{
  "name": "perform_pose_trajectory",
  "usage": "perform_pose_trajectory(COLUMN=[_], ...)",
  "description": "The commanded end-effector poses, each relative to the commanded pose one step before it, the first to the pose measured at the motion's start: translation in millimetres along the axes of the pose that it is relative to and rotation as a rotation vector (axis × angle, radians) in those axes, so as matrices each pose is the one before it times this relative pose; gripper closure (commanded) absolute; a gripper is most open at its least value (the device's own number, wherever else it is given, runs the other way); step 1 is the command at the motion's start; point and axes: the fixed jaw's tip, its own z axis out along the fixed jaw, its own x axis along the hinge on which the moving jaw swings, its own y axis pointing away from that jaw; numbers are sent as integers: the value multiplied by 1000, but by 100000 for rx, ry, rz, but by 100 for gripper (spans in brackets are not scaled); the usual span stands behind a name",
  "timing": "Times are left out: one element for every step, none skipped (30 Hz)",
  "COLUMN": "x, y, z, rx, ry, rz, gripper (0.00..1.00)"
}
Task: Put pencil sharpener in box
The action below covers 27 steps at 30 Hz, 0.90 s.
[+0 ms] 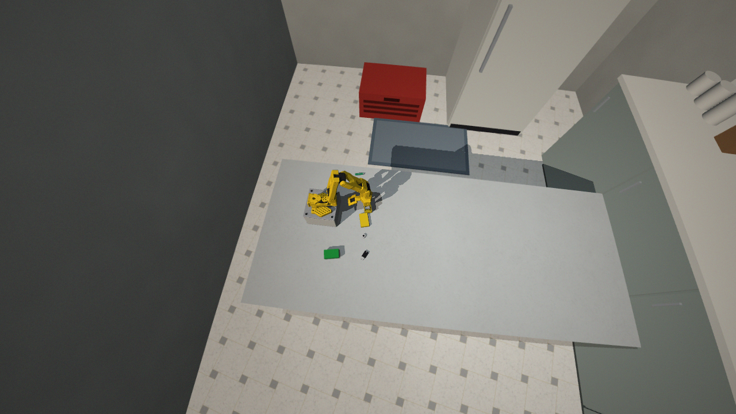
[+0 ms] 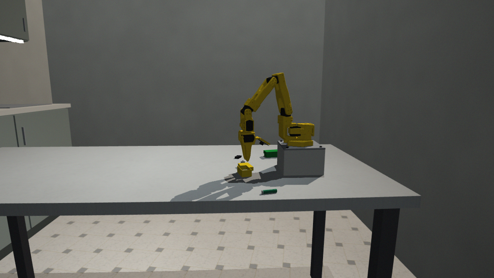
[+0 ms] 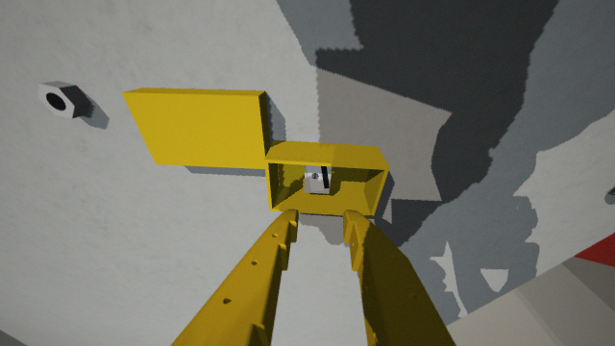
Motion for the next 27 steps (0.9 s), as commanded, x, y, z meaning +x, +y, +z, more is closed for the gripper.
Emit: perform_pose_trajectory(x=[-1645,-176,-175,-180,-186,-179,-173,-173,0,0,-167,-151,-144,-132,-120,-102,-89,-77,-60,-42,-30,-24,-12,0,0,0,0], y=[1318,12,12,12,12,12,12,12,0,0,12,6,6,12,6,6,6,0,6,0,0,6,0,0,0,0,0], z=[-5671,-1015,-1003,-979,-943,-907,-865,-812,0,0,-760,-702,-636,-570,-504,-438,-366,-306,-234,-180,-126,-84,-42,-18,0,0,0], rx=[134,0,3,0,3,0,3,0,0,0,0,9,0,-6,0,0,0,3,0,0,0,0,0,0,0,0,0], ry=[382,82,82,82,79,75,72,66,0,0,64,101,0,60,44,38,31,25,19,16,13,6,3,3,0,0,0], rz=[-1,0,0,0,0,0,0,0,0,0,-2,-9,0,9,0,0,0,0,0,0,0,0,0,0,0,0,0], gripper=[89,89,89,89,89,89,89,89,89,89,89,89,89,89,89,89,89,89,89,89,89,89,89,89,89,89,89])
